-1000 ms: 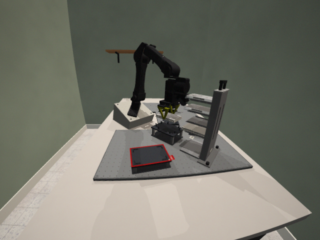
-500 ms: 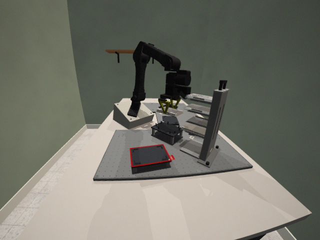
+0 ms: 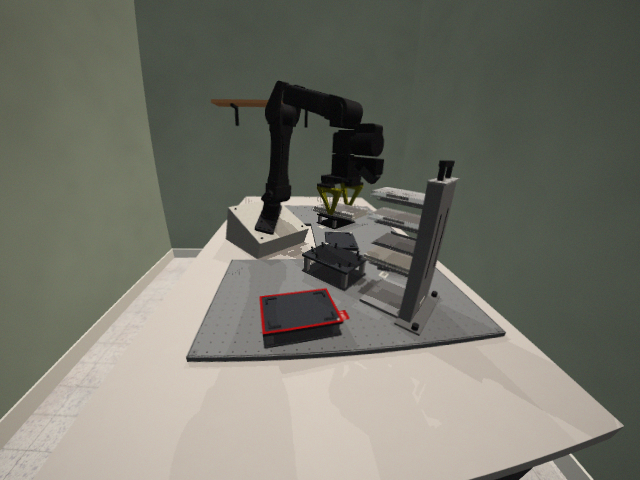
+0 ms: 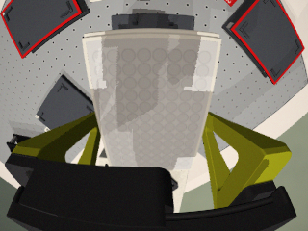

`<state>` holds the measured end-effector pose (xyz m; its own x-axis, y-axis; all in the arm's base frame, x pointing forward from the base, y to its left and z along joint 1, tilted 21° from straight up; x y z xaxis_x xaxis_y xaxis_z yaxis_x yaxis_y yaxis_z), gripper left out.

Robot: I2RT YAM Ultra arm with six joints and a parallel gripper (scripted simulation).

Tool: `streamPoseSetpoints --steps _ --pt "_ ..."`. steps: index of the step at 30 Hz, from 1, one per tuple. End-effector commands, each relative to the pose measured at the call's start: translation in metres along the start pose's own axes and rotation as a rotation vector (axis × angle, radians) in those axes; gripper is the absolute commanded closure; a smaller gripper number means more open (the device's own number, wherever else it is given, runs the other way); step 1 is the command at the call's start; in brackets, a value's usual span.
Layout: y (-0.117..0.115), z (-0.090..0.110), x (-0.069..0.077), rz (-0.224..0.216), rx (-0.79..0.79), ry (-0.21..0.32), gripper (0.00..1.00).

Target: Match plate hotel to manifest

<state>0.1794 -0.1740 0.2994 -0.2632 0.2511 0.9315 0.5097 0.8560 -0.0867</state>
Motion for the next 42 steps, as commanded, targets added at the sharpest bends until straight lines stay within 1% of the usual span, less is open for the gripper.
streamPoseSetpoints --steps 1,7,15,16,26,28,42 --pt "0.0 0.003 0.026 0.012 -0.005 -0.03 0.15" --pt "0.0 0.003 0.042 0.012 -0.005 -0.03 0.15" --pt "-0.001 0.001 0.046 0.005 -0.006 -0.003 0.15" --pt "0.004 -0.003 0.044 0.002 -0.022 0.005 0.15" --pt "0.03 -0.024 0.044 0.003 -0.255 0.004 0.15" --pt "0.03 -0.024 0.044 0.003 -0.255 0.004 0.15" --pt "0.067 -0.053 0.043 0.003 -0.581 0.002 0.15"
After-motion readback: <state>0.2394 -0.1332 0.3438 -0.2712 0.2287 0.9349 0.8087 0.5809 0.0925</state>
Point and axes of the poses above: the point where the finger pads meet when closed, its own x axis back along the fingers, its own y axis across the jaws, z = x × y, the point moved 8 cm from there along x, back along the fingers, and after that the axes turned 10 degrees about x, right-handed, at the moved point
